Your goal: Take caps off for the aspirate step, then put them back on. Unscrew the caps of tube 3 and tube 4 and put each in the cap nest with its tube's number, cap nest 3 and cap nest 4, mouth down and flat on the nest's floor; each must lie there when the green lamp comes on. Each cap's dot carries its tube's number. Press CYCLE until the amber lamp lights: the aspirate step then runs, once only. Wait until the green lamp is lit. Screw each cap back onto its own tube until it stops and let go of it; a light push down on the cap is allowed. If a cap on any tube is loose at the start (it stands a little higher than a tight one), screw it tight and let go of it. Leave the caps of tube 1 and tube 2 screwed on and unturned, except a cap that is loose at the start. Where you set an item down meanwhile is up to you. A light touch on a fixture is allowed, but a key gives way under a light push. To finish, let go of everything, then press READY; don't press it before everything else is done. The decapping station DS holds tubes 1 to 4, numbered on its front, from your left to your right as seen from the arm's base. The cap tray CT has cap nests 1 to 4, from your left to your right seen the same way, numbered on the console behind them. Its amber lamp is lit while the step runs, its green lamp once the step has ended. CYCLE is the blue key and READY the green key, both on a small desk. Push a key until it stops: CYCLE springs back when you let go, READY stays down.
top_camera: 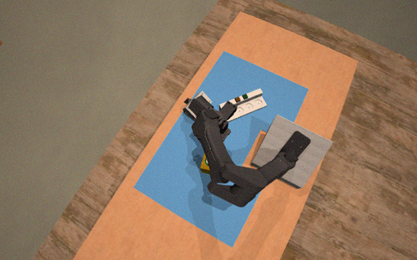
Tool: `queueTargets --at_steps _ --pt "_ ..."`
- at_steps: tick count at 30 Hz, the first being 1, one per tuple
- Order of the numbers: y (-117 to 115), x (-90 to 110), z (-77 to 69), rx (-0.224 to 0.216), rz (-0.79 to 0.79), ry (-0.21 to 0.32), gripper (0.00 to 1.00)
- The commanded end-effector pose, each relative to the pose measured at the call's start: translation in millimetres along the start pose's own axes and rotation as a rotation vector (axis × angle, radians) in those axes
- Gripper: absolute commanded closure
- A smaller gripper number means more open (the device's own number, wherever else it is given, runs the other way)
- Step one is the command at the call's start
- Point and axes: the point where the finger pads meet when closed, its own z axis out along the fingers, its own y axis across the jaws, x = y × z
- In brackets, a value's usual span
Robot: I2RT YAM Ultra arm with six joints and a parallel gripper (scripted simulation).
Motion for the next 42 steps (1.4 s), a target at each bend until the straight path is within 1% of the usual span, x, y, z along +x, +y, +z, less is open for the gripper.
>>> queueTargets --at_steps 1,7,8,22,31,33,42 --pt "2.8 0.5 -3.1 -0.011 0.168 0.000 0.51" --pt "3.0 0.6 -3.3 -0.011 0.168 0.000 0.51" --pt "3.0 0.6 -3.3 -0.011 0.168 0.000 1.00" --pt "2.9 0.6 -3.3 -0.011 0.168 0.000 1.00" --pt "3.0 0.6 -3.4 -0.011 -0.282 -0.002 1.00" --pt "3.0 0.6 -3.4 -0.011 -0.282 -0.002 1.00" --pt "3.0 0.7 -3.5 -0.010 -0.732 -0.005 1.00"
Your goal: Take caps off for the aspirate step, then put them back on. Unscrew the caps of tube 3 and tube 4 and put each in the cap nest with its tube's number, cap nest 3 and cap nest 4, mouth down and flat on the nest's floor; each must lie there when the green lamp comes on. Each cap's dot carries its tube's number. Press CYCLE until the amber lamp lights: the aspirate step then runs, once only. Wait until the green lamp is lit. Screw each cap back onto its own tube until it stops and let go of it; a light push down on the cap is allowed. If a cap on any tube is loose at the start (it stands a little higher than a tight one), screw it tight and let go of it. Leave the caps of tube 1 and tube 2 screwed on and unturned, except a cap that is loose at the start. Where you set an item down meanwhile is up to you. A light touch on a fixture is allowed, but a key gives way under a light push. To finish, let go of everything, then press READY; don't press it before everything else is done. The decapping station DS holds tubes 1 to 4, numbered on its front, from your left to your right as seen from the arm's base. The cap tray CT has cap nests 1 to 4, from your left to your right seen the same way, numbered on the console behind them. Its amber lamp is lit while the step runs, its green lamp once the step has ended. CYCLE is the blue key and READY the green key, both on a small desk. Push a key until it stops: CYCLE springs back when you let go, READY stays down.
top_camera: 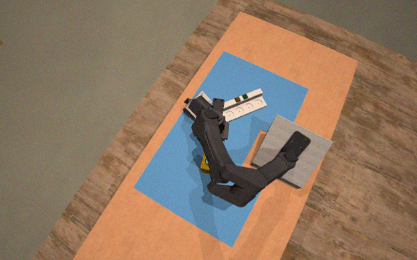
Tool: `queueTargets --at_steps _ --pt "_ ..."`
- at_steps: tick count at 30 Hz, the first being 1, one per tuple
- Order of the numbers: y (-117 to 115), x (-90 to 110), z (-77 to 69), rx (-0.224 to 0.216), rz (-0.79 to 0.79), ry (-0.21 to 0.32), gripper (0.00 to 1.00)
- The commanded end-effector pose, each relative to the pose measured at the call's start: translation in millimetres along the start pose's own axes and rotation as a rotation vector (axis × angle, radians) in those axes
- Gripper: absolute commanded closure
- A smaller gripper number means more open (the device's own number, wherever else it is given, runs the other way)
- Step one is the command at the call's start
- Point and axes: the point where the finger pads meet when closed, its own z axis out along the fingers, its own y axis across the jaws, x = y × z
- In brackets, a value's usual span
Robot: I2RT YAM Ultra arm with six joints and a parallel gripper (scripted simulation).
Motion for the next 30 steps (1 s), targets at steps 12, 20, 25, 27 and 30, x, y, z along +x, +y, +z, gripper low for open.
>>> queueTargets --at_steps 12,20,25,27,30 --pt "2.4 -1.1 -3.3 -0.007 -0.707 -0.009 1.00" --pt "2.4 -1.0 -3.4 -0.006 -1.107 -0.010 1.00" --pt "2.4 -1.0 -3.4 -0.005 -1.257 -0.011 1.00" --pt "2.4 -1.1 -3.5 -0.004 -1.357 -0.011 1.00" --pt "2.4 -1.0 -3.6 -0.004 -1.507 -0.012 1.00"
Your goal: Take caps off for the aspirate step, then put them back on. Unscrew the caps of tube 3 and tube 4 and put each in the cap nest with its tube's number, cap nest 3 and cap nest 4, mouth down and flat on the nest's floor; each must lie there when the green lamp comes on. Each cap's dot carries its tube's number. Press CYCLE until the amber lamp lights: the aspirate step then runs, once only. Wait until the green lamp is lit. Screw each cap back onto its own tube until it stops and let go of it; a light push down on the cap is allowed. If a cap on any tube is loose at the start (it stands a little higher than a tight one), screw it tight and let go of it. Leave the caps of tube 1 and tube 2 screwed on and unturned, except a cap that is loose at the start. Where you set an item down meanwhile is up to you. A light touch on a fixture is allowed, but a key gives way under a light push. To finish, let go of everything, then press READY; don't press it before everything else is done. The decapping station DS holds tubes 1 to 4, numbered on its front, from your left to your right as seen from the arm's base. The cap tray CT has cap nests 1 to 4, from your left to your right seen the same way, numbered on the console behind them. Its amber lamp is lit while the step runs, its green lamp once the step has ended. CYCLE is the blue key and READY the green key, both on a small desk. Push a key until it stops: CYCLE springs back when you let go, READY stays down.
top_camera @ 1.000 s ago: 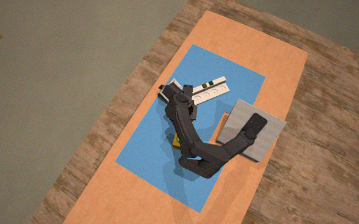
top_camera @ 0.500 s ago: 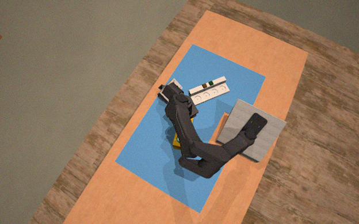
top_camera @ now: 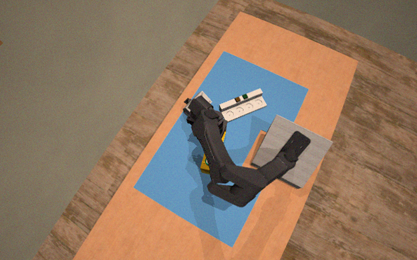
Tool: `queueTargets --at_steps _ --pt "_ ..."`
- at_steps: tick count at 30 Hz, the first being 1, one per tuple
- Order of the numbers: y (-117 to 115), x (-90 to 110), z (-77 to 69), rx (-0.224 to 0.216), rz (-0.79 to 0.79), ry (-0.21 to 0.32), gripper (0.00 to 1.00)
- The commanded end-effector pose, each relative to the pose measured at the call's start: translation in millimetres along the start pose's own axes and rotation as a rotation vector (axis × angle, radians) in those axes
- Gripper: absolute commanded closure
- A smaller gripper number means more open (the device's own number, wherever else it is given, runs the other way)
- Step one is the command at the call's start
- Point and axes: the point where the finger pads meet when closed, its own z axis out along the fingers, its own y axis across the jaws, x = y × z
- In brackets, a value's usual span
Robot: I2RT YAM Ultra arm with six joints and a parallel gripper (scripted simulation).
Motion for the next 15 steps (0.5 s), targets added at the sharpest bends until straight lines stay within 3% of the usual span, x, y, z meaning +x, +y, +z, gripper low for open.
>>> queueTargets --at_steps 1,10,12,15 --pt "-0.7 -2.6 -3.2 0.004 -0.244 -0.011 1.00" --pt "-0.6 -2.6 -3.3 0.007 -0.694 -0.010 1.00" --pt "-0.6 -2.6 -3.3 0.007 -0.694 -0.010 1.00" --pt "-0.7 -2.5 -3.4 0.007 -0.844 -0.010 1.00"
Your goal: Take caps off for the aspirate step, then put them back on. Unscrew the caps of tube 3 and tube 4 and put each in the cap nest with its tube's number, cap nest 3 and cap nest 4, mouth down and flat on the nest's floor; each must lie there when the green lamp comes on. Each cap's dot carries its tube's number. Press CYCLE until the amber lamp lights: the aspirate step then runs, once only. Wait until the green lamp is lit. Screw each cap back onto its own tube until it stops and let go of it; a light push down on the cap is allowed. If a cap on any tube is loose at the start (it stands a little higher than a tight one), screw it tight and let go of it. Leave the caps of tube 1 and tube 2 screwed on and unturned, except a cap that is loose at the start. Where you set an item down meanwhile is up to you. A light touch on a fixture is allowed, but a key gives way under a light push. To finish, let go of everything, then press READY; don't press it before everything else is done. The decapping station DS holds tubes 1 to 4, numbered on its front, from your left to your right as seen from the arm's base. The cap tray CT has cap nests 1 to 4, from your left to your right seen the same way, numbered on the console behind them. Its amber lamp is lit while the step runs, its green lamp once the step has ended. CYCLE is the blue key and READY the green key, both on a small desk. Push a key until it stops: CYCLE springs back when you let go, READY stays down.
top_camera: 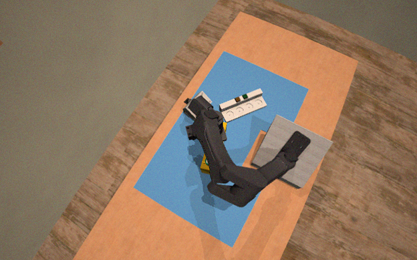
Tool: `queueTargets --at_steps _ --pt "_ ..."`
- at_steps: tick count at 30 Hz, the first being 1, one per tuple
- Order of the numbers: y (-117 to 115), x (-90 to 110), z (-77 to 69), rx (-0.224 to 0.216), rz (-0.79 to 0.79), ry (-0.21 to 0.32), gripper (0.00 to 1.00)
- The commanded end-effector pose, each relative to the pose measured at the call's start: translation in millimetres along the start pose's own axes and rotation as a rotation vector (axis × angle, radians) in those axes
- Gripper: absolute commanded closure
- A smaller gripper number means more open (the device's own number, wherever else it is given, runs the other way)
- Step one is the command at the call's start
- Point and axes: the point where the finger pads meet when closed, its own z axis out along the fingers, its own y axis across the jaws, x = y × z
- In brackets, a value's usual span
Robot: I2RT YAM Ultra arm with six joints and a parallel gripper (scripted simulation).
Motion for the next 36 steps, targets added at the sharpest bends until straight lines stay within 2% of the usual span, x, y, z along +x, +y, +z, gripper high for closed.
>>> queueTargets --at_steps 1,7,16,17,27,29,31,34,35,36 --pt "-2.3 -1.6 -3.2 0.011 -0.230 -0.007 1.00" --pt "-2.3 -1.6 -3.3 0.012 -0.501 -0.006 1.00" --pt "-2.3 -1.6 -3.3 0.012 -0.501 -0.006 1.00" --pt "-2.3 -1.6 -3.3 0.012 -0.501 -0.006 0.51" --pt "-2.2 -1.6 -3.3 0.012 -0.501 -0.006 0.51" --pt "-2.2 -1.6 -4.3 0.011 -0.335 -0.007 0.51" --pt "-2.2 -1.6 -4.3 0.011 -0.335 -0.007 0.51" --pt "-2.2 -1.5 -5.9 0.010 -0.085 -0.008 0.51" --pt "-2.2 -1.5 -5.9 0.010 -0.085 -0.008 0.51" --pt "-2.2 -1.5 -6.4 0.010 -0.001 -0.009 0.51"
